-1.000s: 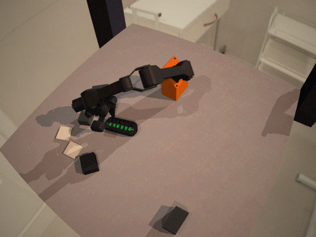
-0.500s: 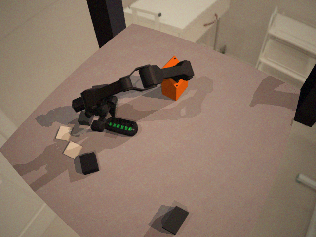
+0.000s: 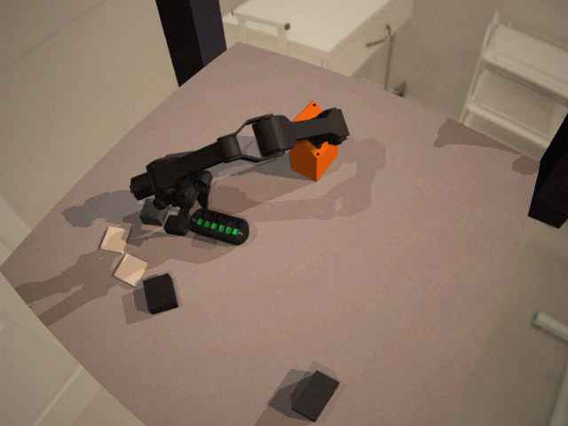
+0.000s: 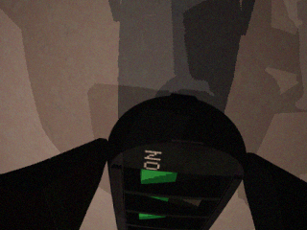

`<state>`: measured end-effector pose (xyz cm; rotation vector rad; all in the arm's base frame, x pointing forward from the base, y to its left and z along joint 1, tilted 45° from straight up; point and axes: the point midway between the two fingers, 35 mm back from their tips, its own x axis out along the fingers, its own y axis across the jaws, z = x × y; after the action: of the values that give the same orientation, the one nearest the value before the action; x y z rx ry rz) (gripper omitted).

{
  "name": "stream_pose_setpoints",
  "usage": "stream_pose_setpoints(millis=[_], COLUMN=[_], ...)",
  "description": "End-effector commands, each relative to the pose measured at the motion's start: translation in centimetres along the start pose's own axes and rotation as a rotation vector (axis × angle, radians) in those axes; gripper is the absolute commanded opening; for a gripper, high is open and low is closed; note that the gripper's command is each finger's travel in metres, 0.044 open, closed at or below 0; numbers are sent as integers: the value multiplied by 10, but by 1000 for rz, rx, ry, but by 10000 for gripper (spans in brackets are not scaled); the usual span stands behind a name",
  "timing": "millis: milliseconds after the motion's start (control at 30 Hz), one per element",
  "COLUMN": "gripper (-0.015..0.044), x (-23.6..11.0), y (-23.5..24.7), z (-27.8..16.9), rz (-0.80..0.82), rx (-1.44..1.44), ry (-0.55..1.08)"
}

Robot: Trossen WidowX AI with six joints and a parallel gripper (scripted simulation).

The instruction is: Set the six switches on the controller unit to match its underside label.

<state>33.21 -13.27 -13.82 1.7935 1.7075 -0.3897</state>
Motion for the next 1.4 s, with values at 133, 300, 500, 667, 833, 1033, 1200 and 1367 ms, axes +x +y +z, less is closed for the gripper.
stream_pose_setpoints(millis=[133, 300, 500, 667, 833, 1033, 1200, 1367], gripper=[336, 336, 336, 336, 336, 336, 336, 336], x=[-10, -13, -16, -19, -22, -26, -28, -31], y=[0, 0, 0, 0, 0, 0, 0, 0], z=[-5, -8, -11, -14, -17, -20, -24, -27], rz=[6, 6, 6, 6, 6, 6, 6, 6], rx=[2, 2, 3, 3, 3, 3, 3, 3], ry=[-18, -27, -40, -50, -60, -73, -84, -94])
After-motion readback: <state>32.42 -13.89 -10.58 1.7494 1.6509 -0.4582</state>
